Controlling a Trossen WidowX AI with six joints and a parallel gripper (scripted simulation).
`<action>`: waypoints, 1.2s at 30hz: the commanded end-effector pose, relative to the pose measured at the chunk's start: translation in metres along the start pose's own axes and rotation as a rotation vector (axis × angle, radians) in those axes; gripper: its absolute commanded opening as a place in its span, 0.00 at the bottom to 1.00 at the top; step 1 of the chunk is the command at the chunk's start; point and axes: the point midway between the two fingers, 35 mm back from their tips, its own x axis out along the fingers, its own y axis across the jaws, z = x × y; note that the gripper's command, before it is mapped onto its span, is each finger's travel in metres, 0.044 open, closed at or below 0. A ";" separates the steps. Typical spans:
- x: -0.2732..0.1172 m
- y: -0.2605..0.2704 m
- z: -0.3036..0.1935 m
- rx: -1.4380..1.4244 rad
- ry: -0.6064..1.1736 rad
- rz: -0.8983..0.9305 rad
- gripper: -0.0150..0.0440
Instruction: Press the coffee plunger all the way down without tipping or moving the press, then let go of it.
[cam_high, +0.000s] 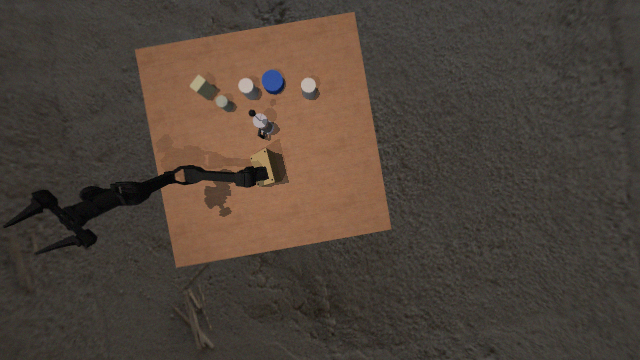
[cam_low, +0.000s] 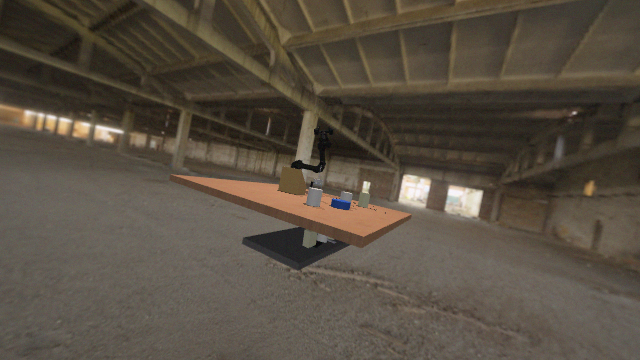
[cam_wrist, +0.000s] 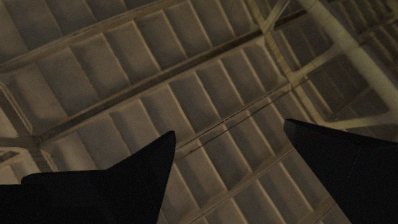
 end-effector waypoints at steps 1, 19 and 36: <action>0.002 -0.023 -0.056 -0.047 0.179 -0.014 1.00; -0.102 -0.067 -0.296 -0.117 1.029 0.149 1.00; -0.357 -0.051 -0.409 0.066 1.896 0.642 1.00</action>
